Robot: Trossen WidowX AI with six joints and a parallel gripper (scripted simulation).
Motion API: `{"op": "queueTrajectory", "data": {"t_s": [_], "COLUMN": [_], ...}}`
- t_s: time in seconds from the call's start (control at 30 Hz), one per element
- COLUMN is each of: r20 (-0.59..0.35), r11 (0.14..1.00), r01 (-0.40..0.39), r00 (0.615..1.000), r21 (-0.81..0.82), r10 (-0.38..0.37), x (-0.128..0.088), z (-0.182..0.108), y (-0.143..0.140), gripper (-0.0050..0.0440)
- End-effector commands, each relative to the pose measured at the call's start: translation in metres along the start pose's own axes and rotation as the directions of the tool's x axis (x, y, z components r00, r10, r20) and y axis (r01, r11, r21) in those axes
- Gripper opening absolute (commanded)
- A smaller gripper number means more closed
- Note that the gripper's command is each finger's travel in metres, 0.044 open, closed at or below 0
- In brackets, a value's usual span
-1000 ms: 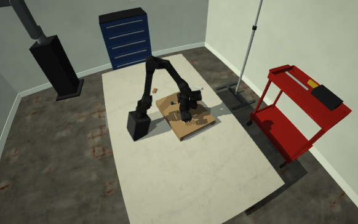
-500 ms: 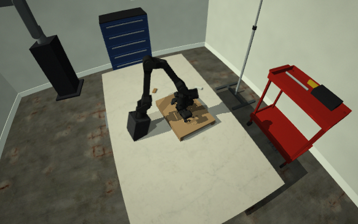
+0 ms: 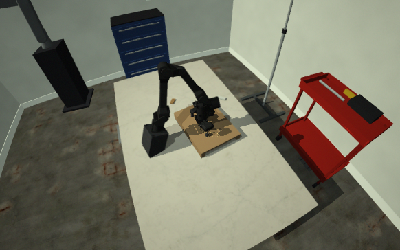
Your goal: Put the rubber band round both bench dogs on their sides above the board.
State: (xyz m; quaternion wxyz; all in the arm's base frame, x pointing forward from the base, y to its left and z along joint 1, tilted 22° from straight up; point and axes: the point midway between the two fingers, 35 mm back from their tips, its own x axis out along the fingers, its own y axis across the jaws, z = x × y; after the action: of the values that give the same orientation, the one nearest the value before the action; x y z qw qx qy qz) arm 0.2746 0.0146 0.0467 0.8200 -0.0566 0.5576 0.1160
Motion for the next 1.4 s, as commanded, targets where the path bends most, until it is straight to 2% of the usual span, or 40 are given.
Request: {"op": "queueTrajectory", "data": {"t_s": [0.0,1.37], "r20": [0.025,0.024], "r11": [1.0,1.0], "r01": [0.011,0.005], "r00": [1.0,1.0], "r21": [-0.003,0.0], "r10": [-0.011,-0.005], "x": [-0.005,-0.005], "z": [0.004,0.004], "y": [0.003,0.062], "gripper": [-0.005,-0.005]}}
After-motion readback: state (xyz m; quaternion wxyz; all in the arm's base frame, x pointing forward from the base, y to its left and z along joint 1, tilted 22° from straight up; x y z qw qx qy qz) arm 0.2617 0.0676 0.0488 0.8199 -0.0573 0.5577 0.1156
